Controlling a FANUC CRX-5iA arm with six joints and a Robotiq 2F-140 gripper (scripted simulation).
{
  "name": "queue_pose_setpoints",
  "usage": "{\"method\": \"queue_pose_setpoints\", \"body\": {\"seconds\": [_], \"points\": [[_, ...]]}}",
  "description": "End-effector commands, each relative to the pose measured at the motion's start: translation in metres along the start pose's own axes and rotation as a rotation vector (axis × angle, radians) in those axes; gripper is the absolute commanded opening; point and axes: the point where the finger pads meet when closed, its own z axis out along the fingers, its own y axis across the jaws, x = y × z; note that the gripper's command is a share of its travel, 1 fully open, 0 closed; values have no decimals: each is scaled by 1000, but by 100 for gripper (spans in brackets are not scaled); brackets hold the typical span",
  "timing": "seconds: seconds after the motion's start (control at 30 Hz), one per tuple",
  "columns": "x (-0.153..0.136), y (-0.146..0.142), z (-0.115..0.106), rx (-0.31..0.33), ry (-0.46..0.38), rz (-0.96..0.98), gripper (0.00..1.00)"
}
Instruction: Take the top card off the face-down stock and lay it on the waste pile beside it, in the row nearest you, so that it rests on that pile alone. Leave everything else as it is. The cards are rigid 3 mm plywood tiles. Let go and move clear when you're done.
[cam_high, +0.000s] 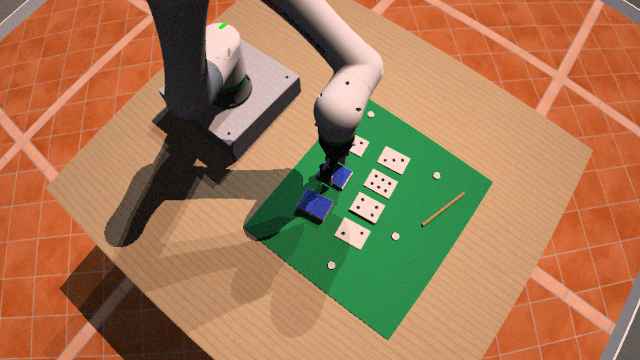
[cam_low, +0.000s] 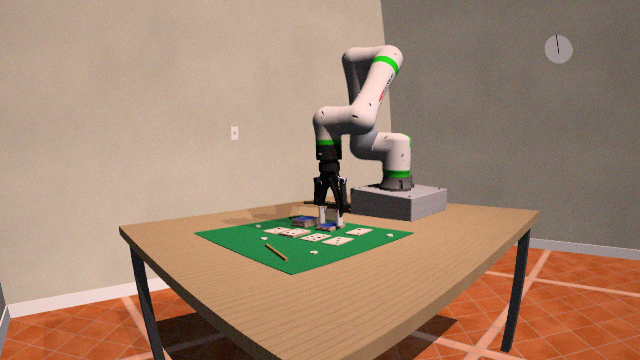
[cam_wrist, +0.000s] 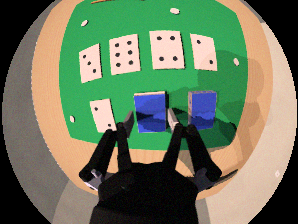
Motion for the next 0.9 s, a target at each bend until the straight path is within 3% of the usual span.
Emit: {"method": "queue_pose_setpoints", "body": {"seconds": [0.0, 0.4, 0.67, 0.87], "points": [[0, 0, 0, 0, 0, 0, 50], [0, 0, -5, 0, 0, 0, 50], [0, 0, -24, 0, 0, 0, 50], [0, 0, -54, 0, 0, 0, 50]]}}
